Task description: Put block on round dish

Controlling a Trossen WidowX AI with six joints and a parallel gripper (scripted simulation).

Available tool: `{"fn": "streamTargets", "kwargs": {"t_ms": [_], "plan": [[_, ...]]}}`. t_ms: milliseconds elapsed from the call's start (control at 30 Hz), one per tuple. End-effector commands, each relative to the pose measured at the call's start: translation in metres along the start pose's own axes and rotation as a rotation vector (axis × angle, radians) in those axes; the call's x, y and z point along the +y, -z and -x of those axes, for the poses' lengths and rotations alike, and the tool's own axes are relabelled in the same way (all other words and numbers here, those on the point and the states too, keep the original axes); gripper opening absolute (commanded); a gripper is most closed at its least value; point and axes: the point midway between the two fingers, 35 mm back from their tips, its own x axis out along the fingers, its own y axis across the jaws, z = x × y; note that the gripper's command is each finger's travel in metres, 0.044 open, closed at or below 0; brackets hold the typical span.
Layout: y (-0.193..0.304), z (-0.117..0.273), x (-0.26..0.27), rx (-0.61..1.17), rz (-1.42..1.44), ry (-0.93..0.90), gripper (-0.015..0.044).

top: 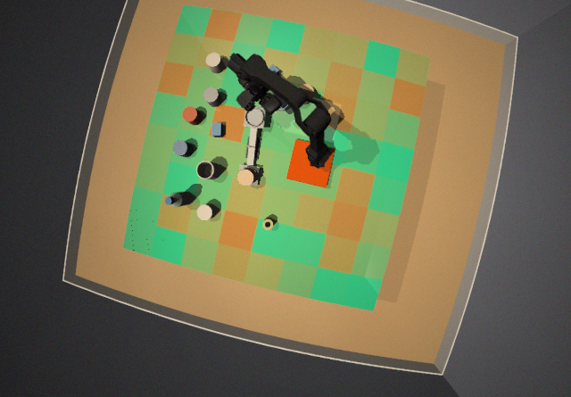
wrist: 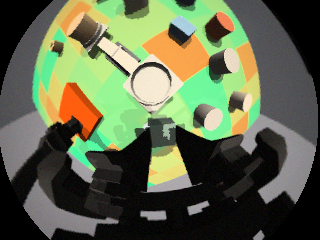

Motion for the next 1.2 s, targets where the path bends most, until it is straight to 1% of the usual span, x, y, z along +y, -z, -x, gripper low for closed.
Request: {"fn": "streamTargets", "kwargs": {"t_ms": [0, 600, 767, 1033, 1167], "plan": [[0.015, -0.009, 0.001, -0.001, 0.003, 0.003, 0.0], [0.088, -0.054, 0.016, 0.008, 0.003, 0.003, 0.0], [0.091, -0.061, 0.017, 0.008, 0.003, 0.003, 0.0], [0.091, -0.095, 0.017, 0.008, 0.003, 0.002, 0.0], [0.091, -0.098, 0.017, 0.008, 0.003, 0.002, 0.0]]}}
